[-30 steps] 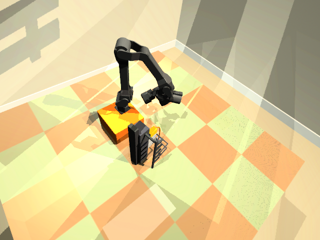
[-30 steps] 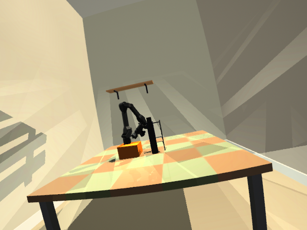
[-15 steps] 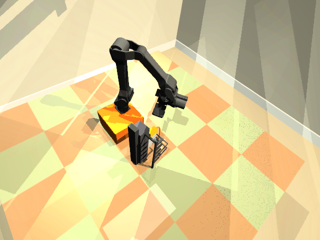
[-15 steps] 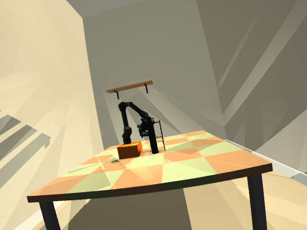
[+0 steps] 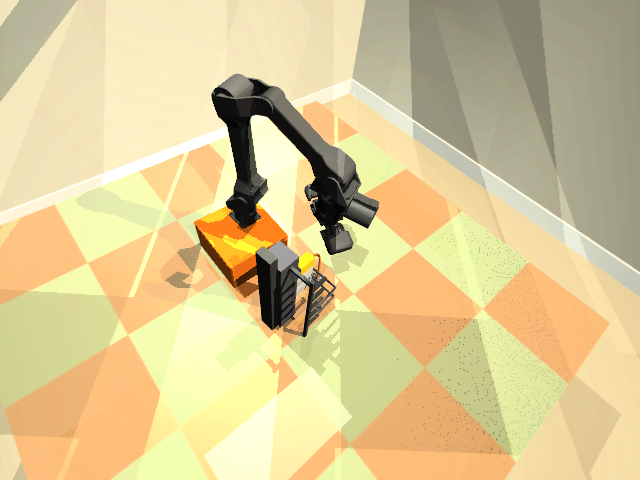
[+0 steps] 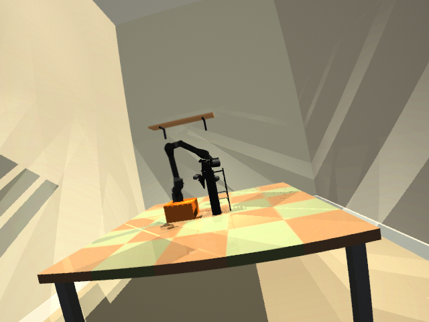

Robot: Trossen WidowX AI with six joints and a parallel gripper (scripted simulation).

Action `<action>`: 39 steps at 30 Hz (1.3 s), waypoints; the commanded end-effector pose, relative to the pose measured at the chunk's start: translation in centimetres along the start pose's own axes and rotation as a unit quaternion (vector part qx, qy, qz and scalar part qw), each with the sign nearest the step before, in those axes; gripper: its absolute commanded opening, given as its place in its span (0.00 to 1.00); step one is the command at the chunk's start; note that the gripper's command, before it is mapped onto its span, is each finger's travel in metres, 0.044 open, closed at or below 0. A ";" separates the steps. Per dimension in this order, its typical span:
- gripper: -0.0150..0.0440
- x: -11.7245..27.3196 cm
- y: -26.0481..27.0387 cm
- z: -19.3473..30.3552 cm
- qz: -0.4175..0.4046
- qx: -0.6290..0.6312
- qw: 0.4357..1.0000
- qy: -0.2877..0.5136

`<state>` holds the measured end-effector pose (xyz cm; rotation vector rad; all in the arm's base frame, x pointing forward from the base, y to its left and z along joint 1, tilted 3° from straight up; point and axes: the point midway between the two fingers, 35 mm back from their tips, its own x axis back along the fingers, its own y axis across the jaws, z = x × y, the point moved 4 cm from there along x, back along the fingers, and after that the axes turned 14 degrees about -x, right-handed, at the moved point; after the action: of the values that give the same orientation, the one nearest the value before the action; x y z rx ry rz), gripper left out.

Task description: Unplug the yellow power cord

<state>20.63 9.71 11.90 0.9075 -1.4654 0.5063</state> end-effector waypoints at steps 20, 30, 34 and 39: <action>0.53 5.3 -5.0 2.5 0.116 0.233 0.963 0.065; 0.53 5.6 -6.1 3.5 0.116 0.233 0.963 0.065; 0.53 5.8 -6.5 4.0 0.116 0.233 0.963 0.066; 0.53 6.0 -7.0 4.6 0.116 0.233 0.963 0.066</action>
<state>23.72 1.11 15.56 1.0433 -1.3610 1.0960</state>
